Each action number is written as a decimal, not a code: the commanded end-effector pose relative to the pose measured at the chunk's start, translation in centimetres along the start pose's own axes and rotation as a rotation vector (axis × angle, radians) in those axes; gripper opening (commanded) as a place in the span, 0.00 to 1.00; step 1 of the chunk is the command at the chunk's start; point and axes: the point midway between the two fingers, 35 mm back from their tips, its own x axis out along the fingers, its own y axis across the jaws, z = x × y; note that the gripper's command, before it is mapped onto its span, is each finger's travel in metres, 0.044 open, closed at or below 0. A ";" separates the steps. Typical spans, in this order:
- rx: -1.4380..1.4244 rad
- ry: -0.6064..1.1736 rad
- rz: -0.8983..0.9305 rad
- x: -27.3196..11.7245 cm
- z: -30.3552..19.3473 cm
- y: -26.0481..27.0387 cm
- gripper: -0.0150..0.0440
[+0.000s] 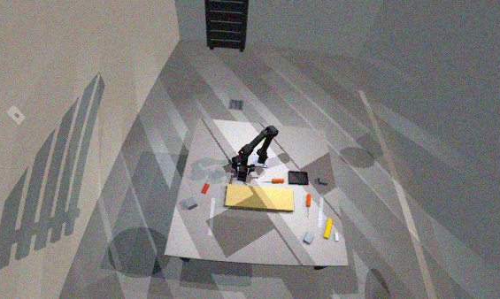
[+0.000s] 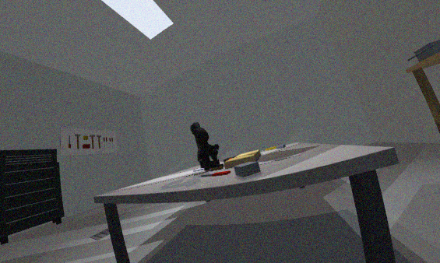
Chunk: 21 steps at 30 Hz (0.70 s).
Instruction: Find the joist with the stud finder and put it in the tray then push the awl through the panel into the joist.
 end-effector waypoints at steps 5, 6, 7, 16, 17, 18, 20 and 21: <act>0.003 -0.004 0.005 0.4 -0.1 0.1 0.82; 0.003 -0.004 0.005 0.4 -0.1 0.1 0.81; 0.003 -0.004 0.005 0.4 -0.1 0.1 0.80; 0.003 -0.004 0.005 0.4 -0.1 0.1 0.70; 0.003 -0.004 0.005 0.4 -0.1 0.1 0.69; 0.003 -0.004 0.005 0.4 -0.1 0.1 0.68; 0.003 -0.004 0.005 0.4 -0.1 0.1 0.65; 0.003 -0.004 0.005 0.4 -0.1 0.1 0.64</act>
